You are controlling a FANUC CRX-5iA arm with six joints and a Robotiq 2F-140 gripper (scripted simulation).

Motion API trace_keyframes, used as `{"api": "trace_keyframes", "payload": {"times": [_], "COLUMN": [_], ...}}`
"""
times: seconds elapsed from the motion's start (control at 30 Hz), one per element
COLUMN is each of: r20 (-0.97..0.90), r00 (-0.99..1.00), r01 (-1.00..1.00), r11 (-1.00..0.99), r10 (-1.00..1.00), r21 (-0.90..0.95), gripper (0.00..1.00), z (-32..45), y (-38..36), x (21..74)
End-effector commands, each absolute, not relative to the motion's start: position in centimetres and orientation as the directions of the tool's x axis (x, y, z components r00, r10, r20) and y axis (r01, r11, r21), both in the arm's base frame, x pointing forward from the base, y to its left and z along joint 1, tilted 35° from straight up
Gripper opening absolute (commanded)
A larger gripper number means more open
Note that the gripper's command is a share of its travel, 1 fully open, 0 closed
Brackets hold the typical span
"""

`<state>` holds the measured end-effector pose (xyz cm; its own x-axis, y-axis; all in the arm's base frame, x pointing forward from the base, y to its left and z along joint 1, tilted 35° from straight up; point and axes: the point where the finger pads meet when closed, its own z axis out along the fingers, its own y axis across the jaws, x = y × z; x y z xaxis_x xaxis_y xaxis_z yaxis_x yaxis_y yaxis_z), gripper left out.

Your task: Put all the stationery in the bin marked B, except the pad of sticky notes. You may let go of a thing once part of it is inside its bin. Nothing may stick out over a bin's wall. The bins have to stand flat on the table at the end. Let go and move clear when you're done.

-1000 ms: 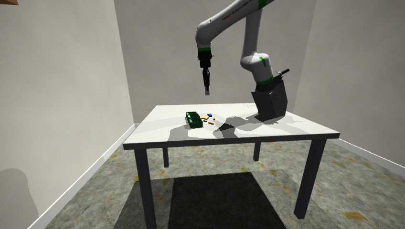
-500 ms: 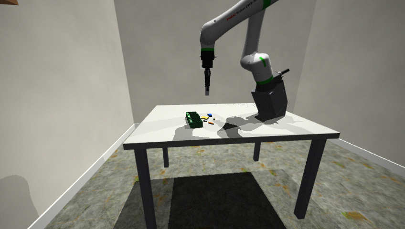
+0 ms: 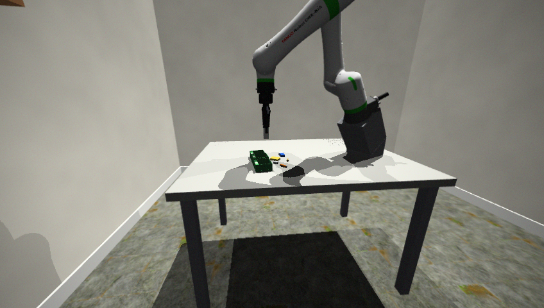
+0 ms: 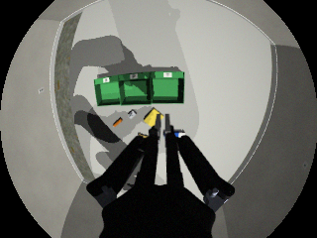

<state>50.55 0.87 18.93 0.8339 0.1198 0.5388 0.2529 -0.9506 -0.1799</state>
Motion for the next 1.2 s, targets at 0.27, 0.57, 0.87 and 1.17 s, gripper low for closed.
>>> {"api": "trace_keyframes", "payload": {"times": [0.27, 0.57, 0.87, 1.17], "r20": [0.538, 0.538, 0.538, 0.538], "r00": [0.834, 0.834, 0.834, 0.834], "r01": [0.257, 0.257, 0.257, 0.257], "r11": [-0.949, -0.949, -0.949, -0.949], "r10": [0.122, 0.122, 0.122, 0.122], "r21": [-0.184, -0.184, -0.184, -0.184], "gripper": [0.05, 0.05, 0.05, 0.05], "z": [17.5, 16.2, 14.2, 12.7], "y": [1.0, 1.5, 2.2, 2.8], "x": [57.3, 58.1, 59.3, 60.2]}}
